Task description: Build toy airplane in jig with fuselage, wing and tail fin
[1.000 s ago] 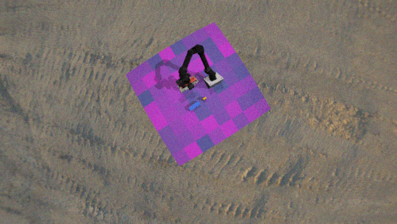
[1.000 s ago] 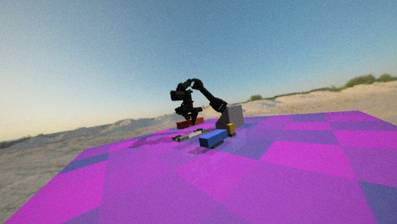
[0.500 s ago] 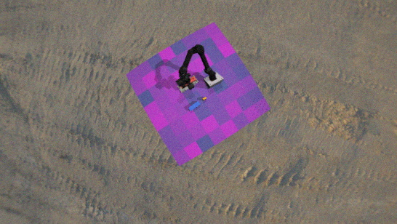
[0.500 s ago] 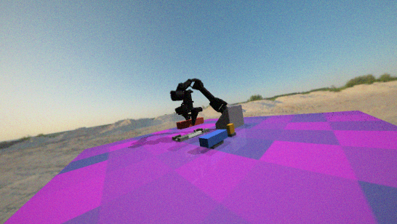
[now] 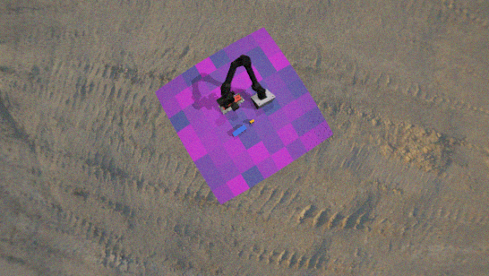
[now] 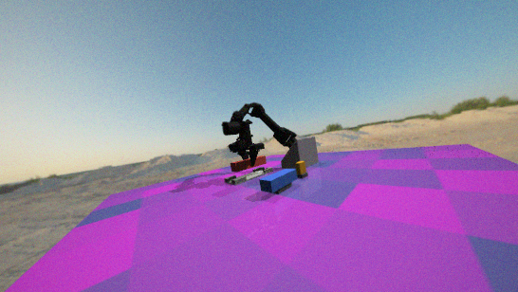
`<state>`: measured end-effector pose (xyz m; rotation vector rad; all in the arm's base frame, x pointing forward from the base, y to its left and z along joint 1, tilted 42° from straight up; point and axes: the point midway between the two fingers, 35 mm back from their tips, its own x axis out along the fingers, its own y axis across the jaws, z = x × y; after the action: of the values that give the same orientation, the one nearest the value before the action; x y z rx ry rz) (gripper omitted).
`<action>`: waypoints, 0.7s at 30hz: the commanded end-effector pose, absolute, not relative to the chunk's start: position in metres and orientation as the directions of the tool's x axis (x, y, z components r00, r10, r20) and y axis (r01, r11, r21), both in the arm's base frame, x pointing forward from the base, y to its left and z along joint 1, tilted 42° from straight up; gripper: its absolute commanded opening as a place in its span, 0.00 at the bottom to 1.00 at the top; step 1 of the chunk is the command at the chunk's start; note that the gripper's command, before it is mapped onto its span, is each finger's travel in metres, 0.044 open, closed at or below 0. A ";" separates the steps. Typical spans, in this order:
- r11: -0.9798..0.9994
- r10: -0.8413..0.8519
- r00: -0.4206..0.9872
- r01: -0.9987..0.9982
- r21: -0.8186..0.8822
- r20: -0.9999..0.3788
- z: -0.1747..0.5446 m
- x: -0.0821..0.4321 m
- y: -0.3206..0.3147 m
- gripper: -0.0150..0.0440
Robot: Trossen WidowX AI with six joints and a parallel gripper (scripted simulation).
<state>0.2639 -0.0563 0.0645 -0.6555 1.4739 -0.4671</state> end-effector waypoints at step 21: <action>0.744 -0.658 0.059 -0.103 -0.660 -0.751 0.048 0.265 -0.072 0.49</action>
<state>0.2645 -0.0721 0.0478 -0.6582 1.4751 -0.4680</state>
